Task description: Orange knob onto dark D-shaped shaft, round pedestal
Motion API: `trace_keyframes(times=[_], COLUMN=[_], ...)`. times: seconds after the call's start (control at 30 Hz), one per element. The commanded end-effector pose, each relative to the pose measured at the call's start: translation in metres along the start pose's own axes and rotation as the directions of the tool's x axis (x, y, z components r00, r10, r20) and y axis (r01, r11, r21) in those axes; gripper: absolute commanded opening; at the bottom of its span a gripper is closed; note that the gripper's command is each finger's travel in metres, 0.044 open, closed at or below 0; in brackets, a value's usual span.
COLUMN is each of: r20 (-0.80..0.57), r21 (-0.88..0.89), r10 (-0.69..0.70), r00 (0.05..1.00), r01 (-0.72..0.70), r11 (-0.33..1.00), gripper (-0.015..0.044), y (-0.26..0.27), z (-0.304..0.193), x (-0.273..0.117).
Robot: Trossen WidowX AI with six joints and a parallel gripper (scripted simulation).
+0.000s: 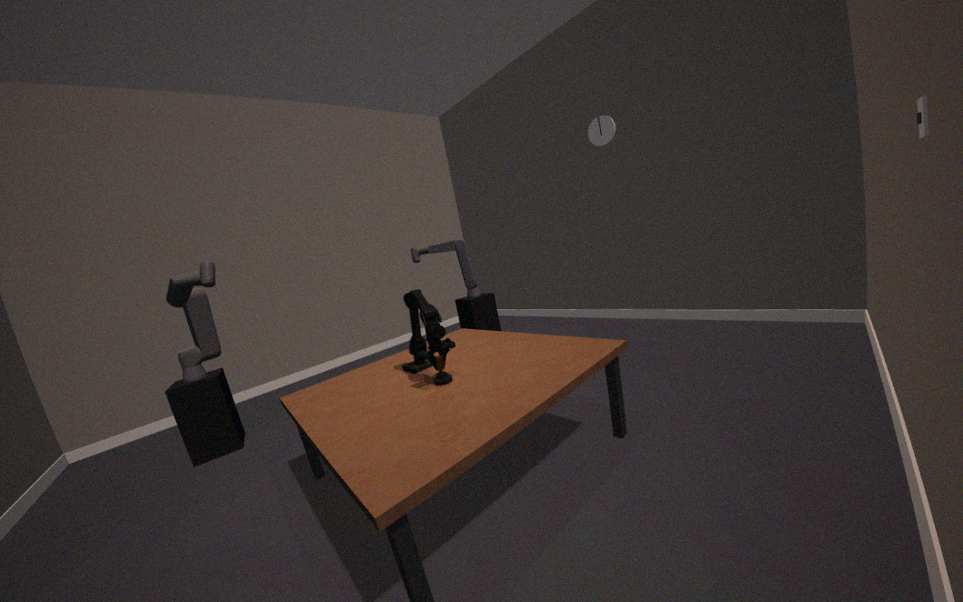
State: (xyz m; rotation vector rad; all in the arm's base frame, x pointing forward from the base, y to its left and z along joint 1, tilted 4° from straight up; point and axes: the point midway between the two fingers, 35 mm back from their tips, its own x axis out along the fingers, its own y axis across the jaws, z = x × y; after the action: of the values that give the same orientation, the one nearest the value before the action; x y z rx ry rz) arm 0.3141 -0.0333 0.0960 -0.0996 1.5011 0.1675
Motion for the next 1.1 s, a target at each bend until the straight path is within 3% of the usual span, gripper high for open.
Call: trace_keyframes(times=[0.0,0.57,0.8,1.07], r20=[0.003,0.003,0.003,0.003], r21=[0.002,0.002,-0.196,-0.206], r10=[0.005,0.005,0.005,0.005], r00=[1.000,1.000,1.000,1.000], r01=[-0.005,-0.005,-0.004,-0.004], r11=[1.000,1.000,0.981,0.979], gripper=[0.0000,0.0000,0.0000,0.0000], y=[0.0006,0.0006,0.0004,0.0008], z=[0.0006,0.0011,0.0015,0.0000], x=[0.0006,-0.0045,-0.0036,-0.0007])
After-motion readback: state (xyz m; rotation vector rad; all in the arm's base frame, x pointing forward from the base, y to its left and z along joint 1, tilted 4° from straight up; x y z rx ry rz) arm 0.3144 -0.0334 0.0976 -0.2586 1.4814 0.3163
